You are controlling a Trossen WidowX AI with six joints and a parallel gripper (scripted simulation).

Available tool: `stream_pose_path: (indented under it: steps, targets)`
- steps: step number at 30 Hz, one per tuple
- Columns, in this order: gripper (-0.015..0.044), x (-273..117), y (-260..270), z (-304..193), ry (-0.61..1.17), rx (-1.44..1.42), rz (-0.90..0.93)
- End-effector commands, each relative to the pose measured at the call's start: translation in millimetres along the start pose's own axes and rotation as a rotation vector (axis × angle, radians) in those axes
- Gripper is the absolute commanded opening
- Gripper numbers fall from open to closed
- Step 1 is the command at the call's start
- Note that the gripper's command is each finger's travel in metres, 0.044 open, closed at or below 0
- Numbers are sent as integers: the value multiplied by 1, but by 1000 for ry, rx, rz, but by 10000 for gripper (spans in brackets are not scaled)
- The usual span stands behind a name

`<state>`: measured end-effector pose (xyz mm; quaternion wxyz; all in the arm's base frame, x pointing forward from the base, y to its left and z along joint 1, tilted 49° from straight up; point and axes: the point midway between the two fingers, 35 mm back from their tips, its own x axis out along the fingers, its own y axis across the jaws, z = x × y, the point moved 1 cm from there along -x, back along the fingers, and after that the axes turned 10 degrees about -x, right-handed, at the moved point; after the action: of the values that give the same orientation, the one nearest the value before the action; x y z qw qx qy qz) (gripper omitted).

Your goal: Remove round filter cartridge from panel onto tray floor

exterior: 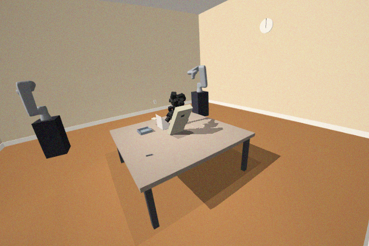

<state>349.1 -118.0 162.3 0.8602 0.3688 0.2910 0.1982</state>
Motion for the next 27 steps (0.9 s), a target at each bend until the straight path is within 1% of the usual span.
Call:
stream_pose_path:
  steps: [1, 27]
  targets:
    - [101, 0, -1, -1, 0, 5, -4]
    - [101, 3, -1, 0, 0, 5, -4]
